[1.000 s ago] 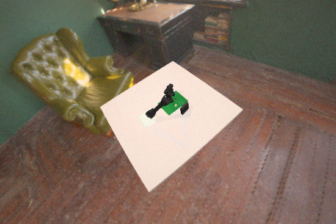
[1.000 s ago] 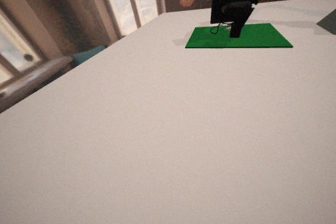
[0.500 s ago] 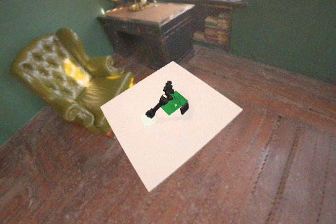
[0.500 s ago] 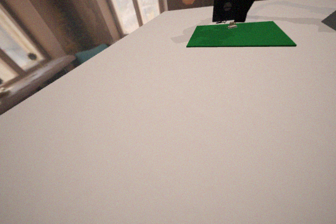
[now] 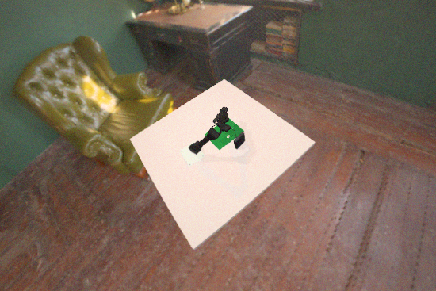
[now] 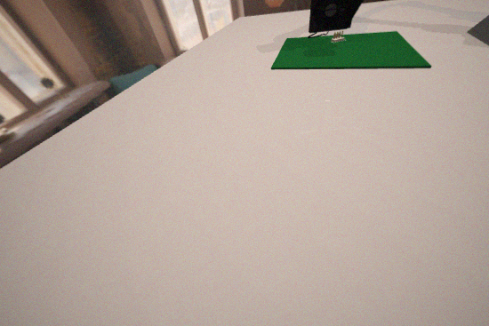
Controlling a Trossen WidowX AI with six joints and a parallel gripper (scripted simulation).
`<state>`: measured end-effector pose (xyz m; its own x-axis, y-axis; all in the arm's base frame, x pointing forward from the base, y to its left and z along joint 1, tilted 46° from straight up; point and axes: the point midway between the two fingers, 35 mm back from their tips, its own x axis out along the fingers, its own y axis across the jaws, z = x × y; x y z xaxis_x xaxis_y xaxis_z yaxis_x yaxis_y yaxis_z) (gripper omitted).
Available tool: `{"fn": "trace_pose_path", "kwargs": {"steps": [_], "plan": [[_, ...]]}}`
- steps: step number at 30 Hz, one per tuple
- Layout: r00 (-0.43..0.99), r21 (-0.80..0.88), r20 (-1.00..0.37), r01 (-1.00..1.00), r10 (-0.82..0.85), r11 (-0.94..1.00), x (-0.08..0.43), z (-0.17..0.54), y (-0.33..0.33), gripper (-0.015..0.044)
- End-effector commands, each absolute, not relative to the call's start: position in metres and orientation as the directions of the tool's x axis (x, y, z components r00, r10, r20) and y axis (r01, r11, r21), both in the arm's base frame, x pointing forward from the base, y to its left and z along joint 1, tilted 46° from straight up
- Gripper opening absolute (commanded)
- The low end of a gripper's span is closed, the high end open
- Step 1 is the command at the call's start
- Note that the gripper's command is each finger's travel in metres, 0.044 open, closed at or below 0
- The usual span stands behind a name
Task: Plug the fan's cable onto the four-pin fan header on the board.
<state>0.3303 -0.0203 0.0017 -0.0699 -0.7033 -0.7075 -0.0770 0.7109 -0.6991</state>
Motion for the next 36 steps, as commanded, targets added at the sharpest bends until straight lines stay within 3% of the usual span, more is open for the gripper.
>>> {"fn": "trace_pose_path", "kwargs": {"steps": [1,10,36], "plan": [[-0.060,-0.679,-0.707,-0.222,-0.705,0.700,0.334,0.019,-0.033,0.0000],[-0.061,-0.598,-0.703,-0.489,-0.709,0.635,0.336,0.044,-0.060,0.0000],[-0.062,-0.594,-0.702,-0.498,-0.709,0.632,0.331,0.049,-0.063,0.0000]]}}
